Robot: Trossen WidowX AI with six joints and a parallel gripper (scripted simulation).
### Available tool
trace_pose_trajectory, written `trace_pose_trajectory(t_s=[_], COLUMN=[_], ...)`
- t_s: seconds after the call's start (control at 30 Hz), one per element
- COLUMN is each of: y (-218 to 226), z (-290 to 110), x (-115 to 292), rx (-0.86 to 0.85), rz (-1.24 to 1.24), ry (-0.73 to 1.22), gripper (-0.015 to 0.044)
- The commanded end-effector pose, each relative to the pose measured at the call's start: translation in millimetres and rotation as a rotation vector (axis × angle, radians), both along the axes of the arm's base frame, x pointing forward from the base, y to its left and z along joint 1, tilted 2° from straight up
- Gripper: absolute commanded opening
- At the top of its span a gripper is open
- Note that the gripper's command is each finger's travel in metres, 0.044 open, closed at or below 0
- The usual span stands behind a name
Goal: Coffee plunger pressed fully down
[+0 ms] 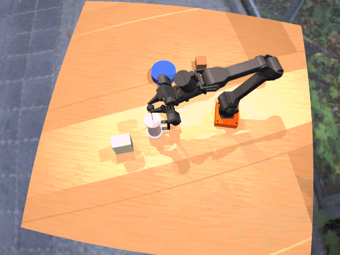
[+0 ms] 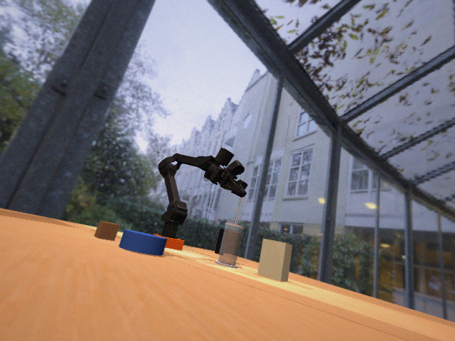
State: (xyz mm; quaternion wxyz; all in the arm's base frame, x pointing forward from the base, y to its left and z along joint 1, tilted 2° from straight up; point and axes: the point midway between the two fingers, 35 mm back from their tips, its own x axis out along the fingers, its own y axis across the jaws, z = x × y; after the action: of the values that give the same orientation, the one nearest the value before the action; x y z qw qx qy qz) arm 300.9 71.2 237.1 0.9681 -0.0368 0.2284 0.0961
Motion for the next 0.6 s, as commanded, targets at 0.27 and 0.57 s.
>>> trace_pose_trajectory(t_s=[0.27, 0.57], y=[0.2, 0.2], z=[-29.4, -44.1], x=[3.4, 5.7], rx=[-0.01, -0.01], rz=[0.003, 0.003], ry=[0.028, 0.028], gripper=[0.0118, 0.0118])
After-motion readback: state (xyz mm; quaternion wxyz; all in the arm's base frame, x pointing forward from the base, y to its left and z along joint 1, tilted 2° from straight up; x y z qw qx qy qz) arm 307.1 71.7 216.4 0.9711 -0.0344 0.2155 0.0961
